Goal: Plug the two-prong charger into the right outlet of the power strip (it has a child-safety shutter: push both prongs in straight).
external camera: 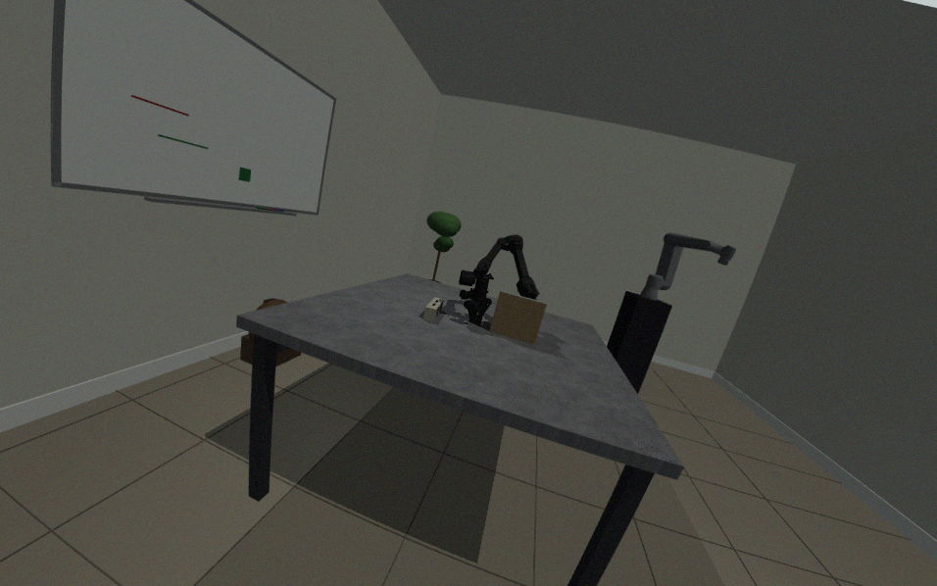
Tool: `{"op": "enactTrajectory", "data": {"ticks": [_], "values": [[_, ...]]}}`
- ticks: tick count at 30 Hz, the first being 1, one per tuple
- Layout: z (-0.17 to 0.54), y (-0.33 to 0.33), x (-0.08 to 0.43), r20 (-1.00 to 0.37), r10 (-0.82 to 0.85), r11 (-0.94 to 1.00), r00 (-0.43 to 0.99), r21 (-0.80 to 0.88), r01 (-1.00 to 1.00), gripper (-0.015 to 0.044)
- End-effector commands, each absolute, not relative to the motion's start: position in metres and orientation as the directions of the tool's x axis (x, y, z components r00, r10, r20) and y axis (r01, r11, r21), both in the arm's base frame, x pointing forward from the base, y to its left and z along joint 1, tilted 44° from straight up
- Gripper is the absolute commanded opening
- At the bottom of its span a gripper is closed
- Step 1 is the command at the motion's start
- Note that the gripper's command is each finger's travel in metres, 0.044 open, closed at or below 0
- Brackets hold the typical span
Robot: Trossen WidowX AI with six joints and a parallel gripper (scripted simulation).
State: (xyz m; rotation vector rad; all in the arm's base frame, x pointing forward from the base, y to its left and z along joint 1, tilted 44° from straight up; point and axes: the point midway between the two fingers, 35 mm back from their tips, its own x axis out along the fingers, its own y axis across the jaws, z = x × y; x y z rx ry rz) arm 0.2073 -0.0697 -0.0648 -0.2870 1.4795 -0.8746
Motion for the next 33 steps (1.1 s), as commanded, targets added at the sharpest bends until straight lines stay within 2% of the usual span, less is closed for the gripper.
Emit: {"op": "enactTrajectory", "data": {"ticks": [1, 3, 14, 21, 25, 33], "values": [[-0.068, -0.074, 0.203, -0.735, -0.663, 0.671, -0.145, -0.668, 0.322, 0.0440], [-0.069, -0.074, 0.203, -0.735, -0.663, 0.671, -0.145, -0.668, 0.322, 0.0440], [-0.067, -0.072, 0.206, -0.739, -0.659, 0.672, -0.141, -0.663, 0.330, 0.0151], [-0.067, -0.072, 0.206, -0.739, -0.659, 0.672, -0.141, -0.663, 0.330, 0.0105], [-0.063, -0.067, 0.207, -0.740, -0.658, 0.673, -0.141, -0.662, 0.329, 0.0000], [-0.042, -0.046, 0.208, -0.740, -0.657, 0.675, -0.142, -0.662, 0.325, 0.0000]]}}
